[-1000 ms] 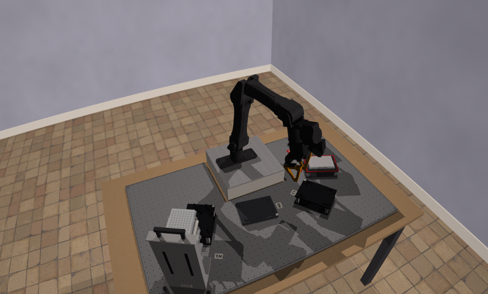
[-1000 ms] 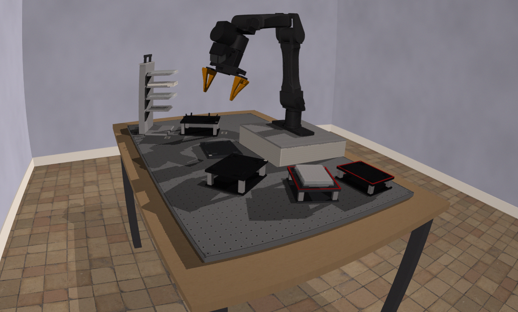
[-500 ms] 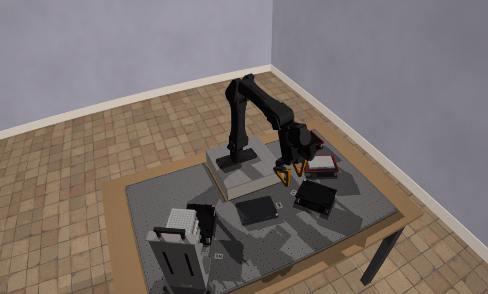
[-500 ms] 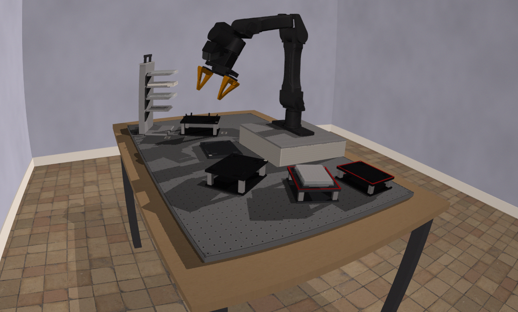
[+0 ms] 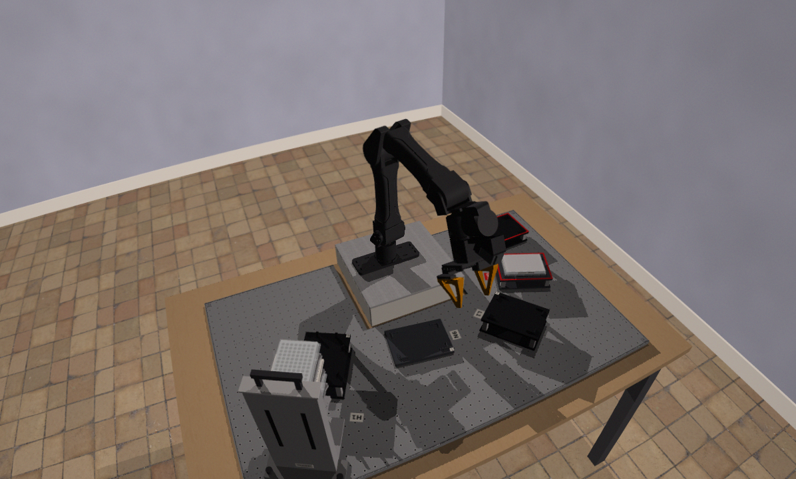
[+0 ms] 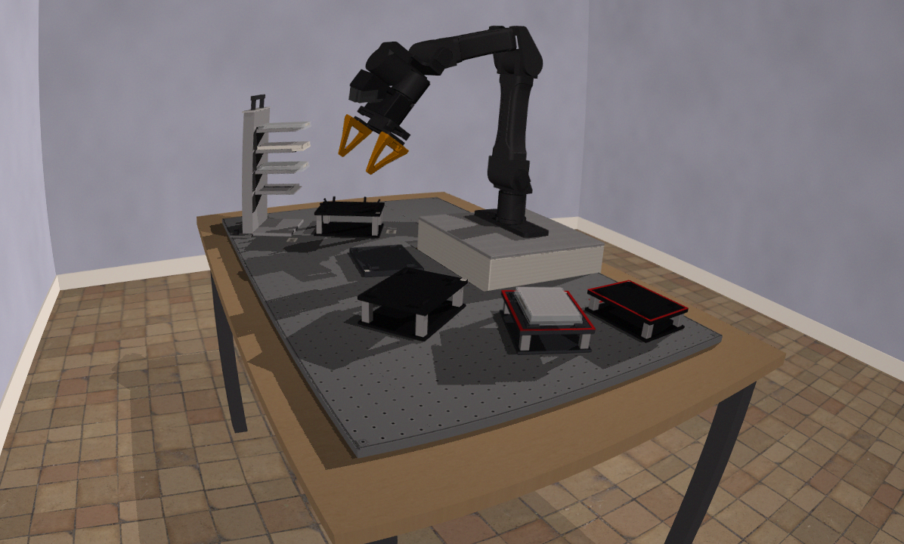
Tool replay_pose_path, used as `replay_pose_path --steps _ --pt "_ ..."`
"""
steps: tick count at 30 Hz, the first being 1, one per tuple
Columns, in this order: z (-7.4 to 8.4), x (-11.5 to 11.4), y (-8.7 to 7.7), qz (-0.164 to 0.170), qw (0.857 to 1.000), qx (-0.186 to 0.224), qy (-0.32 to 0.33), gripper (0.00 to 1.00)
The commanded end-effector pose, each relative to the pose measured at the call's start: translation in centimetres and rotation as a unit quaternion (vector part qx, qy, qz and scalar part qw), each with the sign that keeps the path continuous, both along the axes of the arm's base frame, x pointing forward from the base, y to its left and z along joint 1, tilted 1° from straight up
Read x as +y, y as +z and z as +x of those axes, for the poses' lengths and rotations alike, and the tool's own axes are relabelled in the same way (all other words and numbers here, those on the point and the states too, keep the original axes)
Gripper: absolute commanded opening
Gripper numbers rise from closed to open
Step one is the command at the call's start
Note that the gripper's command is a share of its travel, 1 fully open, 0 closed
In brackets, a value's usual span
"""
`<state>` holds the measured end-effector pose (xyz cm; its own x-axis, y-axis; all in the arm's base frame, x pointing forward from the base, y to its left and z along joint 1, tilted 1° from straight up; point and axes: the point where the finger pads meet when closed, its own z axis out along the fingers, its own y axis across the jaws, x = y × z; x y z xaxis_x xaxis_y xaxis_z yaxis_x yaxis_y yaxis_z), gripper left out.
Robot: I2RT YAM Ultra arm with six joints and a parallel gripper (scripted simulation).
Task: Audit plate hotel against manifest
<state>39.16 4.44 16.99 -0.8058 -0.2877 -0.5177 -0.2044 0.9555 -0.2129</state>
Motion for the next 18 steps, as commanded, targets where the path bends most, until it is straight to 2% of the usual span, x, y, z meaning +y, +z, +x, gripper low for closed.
replay_pose_path --steps 1,18 --pt "0.7 0.08 1.79 0.011 0.998 -0.055 -0.033 1.0" --pt "0.67 0.06 1.79 0.035 0.983 -0.127 -0.132 1.0"
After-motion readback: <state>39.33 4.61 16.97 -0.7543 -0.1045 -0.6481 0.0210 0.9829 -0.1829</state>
